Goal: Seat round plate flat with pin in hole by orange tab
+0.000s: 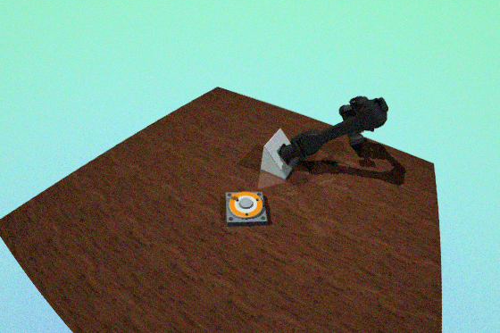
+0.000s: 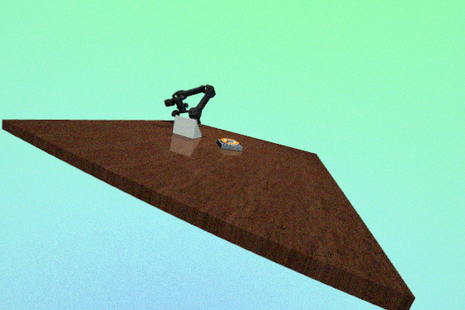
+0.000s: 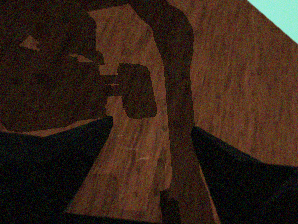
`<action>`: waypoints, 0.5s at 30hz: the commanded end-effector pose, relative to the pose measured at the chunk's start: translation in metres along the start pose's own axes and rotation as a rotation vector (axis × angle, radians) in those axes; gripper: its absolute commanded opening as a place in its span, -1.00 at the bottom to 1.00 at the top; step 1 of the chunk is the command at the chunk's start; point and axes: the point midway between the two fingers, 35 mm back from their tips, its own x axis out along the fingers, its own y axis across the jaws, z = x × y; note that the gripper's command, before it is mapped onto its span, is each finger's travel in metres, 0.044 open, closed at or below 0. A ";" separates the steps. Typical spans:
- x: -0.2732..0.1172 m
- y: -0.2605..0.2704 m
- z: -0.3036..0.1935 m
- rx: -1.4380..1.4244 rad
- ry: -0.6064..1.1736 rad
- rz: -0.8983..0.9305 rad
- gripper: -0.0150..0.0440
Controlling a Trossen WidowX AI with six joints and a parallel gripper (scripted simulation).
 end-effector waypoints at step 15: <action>0.040 -0.063 0.059 0.264 0.160 -0.153 -0.47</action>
